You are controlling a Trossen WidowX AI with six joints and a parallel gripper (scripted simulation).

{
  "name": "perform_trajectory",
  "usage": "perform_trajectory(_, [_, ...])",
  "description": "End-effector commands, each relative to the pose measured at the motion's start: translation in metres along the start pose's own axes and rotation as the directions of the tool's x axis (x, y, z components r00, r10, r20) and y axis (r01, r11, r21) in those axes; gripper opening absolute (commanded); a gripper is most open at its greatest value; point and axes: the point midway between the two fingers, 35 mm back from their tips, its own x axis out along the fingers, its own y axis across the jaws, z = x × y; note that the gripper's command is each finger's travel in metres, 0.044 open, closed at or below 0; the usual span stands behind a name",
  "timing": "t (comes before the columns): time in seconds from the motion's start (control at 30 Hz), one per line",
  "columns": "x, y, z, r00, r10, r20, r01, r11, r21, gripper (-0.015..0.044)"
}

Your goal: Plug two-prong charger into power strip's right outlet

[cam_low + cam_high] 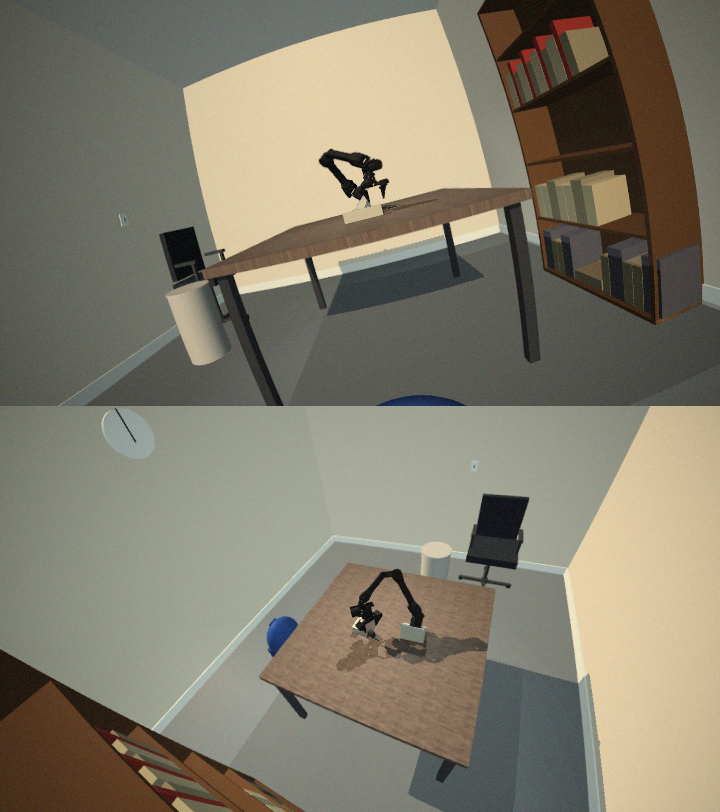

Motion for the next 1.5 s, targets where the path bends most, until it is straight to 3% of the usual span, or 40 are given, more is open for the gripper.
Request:
perform_trajectory(0.0, [0.004, 0.0, 0.0, 1.0, -0.011, 0.001, 0.011, 1.0, 0.002, 0.044])
perform_trajectory(1.47, [0.066, -0.003, 0.005, 1.0, -0.014, 0.002, 0.014, 1.0, 0.002, 0.044])
